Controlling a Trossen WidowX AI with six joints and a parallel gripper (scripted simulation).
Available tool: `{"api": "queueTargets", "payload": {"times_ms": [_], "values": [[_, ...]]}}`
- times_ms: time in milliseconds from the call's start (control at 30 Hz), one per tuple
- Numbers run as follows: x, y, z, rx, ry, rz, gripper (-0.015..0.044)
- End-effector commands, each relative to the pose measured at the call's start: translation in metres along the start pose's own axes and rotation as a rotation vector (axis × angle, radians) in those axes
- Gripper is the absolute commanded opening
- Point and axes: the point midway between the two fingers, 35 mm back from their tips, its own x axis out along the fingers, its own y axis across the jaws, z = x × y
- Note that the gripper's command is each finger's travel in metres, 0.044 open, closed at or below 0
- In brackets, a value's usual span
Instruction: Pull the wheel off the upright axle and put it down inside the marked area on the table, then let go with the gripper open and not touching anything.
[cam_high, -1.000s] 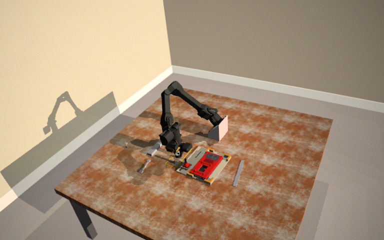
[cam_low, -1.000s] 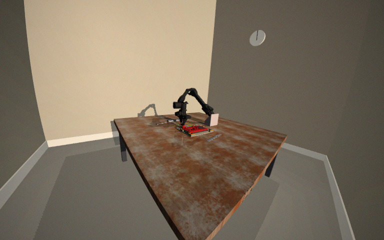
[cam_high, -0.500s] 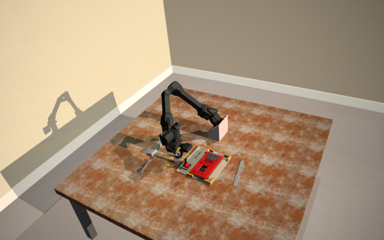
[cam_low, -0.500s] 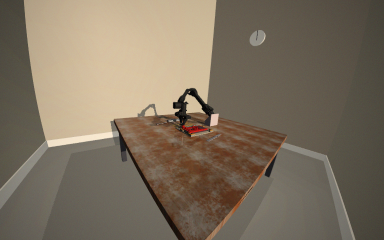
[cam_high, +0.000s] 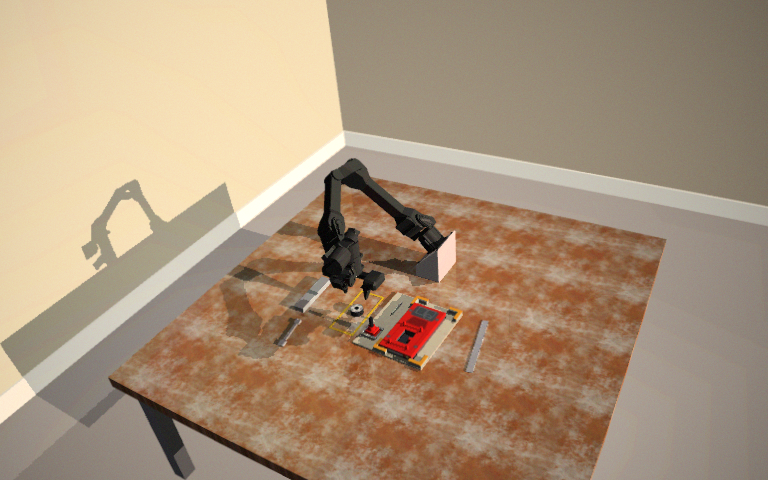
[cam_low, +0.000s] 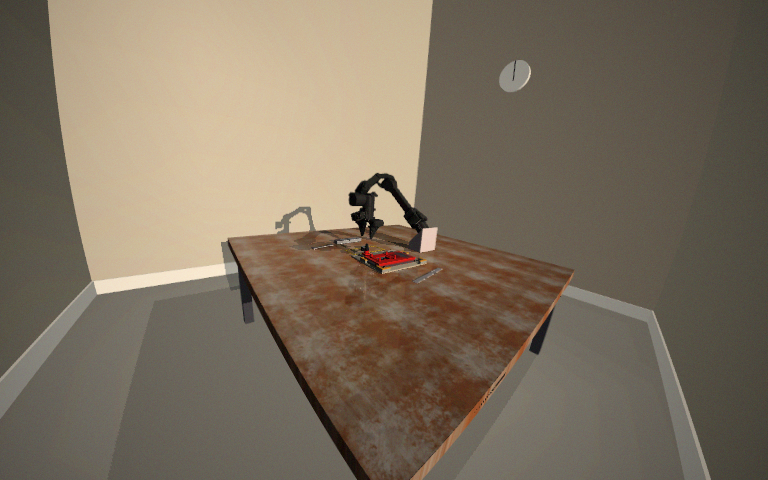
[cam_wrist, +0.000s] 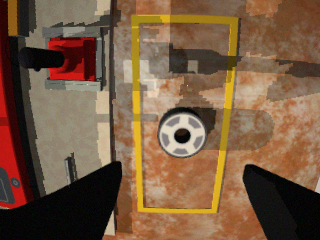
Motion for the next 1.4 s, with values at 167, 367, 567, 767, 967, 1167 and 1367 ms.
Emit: {"api": "queueTargets", "payload": {"times_ms": [167,367,567,767,967,1167,1367], "values": [[-0.047,0.034,-0.072,-0.014,0.004,0.004,0.044],[-0.05,0.035,-0.078,-0.013,0.005,0.001,0.044],[-0.05,0.035,-0.078,-0.013,0.005,0.001,0.044],[-0.05,0.035,-0.078,-0.013,0.005,0.001,0.044],[-0.05,0.035,-0.078,-0.013,0.005,0.001,0.044],[-0.05,0.035,-0.078,-0.013,0.005,0.001,0.044],[-0.05,0.035,-0.078,-0.013,0.005,0.001,0.044]]}}
